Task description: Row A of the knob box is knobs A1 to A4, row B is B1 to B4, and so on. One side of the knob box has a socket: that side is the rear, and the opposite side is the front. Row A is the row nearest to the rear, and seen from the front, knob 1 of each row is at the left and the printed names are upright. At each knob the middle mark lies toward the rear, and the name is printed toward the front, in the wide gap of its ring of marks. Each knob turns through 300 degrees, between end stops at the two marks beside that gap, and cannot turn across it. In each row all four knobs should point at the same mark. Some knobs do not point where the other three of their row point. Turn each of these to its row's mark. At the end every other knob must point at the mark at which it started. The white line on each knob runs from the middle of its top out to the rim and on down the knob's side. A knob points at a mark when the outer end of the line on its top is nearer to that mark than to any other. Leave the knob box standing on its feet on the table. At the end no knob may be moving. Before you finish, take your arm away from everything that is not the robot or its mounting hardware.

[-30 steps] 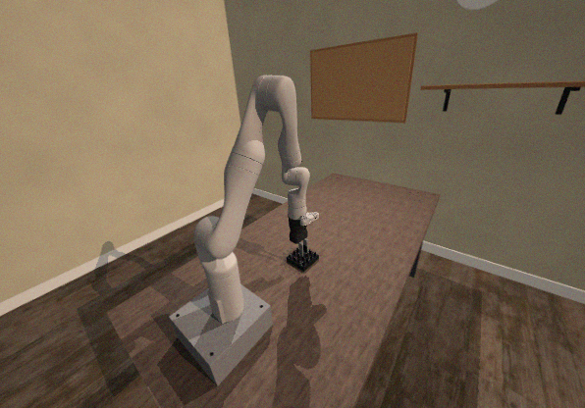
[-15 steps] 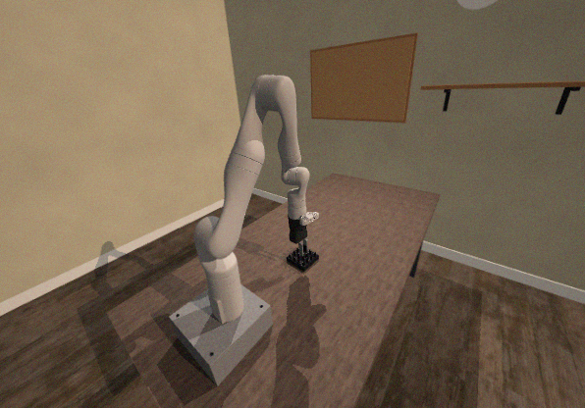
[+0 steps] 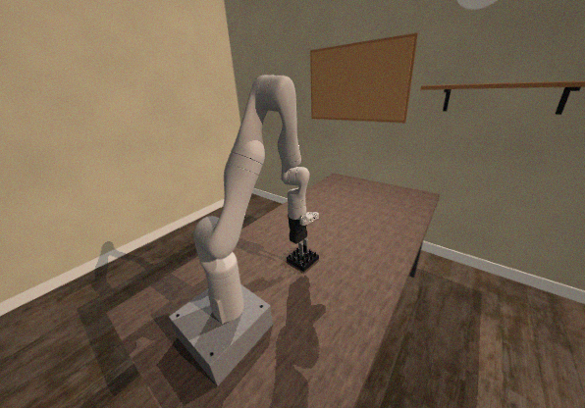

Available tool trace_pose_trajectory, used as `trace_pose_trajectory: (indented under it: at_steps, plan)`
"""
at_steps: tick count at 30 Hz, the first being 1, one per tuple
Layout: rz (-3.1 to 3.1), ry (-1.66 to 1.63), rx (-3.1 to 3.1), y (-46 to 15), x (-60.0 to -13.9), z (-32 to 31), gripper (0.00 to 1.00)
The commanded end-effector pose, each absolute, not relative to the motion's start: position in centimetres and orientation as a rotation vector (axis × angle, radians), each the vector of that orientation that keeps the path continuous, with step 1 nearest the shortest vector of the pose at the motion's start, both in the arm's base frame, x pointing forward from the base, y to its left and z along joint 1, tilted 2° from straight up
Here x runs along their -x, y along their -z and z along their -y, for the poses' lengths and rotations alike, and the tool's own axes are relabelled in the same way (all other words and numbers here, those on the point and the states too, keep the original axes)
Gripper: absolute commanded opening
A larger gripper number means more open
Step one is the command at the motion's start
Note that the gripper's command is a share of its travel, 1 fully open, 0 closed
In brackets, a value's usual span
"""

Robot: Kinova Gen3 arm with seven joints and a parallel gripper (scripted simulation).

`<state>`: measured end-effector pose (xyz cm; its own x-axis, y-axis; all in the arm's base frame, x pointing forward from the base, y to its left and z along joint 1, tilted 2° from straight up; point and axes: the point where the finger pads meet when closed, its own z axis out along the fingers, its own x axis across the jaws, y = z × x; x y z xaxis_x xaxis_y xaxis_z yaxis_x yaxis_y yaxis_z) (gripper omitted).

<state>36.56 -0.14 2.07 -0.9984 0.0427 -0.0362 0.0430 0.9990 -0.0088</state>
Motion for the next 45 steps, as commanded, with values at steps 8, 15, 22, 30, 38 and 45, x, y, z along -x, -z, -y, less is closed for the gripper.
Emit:
trace_pose_trajectory:
  at_steps: [8,15,22,30,38,45]
  plan:
    - [-3.103,0.015,-0.066,-2.1,-36.6,0.1,0.46]
    - [-3.104,0.015,-0.067,-2.0,-36.6,0.1,0.46]
    - [-3.106,0.017,-0.068,-1.6,-36.6,0.1,0.46]
    - [-3.106,0.017,-0.068,-1.1,-36.6,0.1,0.46]
    - [-3.106,0.017,-0.068,0.0,-36.6,0.1,0.46]
    - [-3.106,0.017,-0.068,0.6,-36.6,0.1,0.46]
